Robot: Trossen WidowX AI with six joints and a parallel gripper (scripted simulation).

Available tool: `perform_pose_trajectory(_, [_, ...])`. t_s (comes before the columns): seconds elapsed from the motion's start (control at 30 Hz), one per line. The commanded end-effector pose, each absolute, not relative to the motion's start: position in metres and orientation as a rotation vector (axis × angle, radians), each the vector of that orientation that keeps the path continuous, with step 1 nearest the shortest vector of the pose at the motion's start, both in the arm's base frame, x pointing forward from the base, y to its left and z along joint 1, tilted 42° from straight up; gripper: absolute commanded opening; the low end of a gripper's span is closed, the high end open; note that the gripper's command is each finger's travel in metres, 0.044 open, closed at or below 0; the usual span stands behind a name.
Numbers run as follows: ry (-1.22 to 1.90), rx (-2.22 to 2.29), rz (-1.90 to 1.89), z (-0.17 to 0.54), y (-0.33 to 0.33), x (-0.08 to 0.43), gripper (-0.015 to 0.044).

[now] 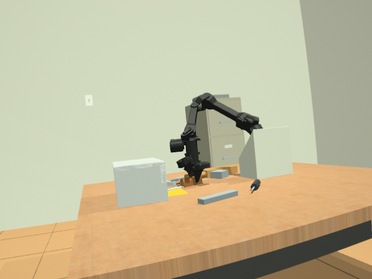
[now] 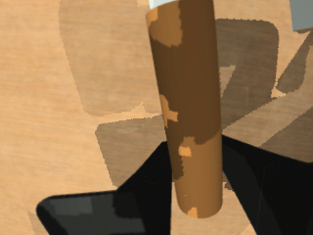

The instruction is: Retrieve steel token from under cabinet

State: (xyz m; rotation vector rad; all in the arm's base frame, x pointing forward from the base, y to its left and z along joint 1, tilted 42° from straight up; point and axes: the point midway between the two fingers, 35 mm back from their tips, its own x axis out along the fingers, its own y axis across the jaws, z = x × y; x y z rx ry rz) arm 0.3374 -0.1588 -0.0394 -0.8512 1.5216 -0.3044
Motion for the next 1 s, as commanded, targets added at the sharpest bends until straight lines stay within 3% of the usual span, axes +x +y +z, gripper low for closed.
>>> perform_pose_trajectory(0.0, [1.519, -0.847, -0.309, -0.04, -0.157, 0.343, 0.0])
perform_pose_trajectory(0.97, [1.517, -0.847, -0.309, -0.045, -0.148, 0.373, 0.0])
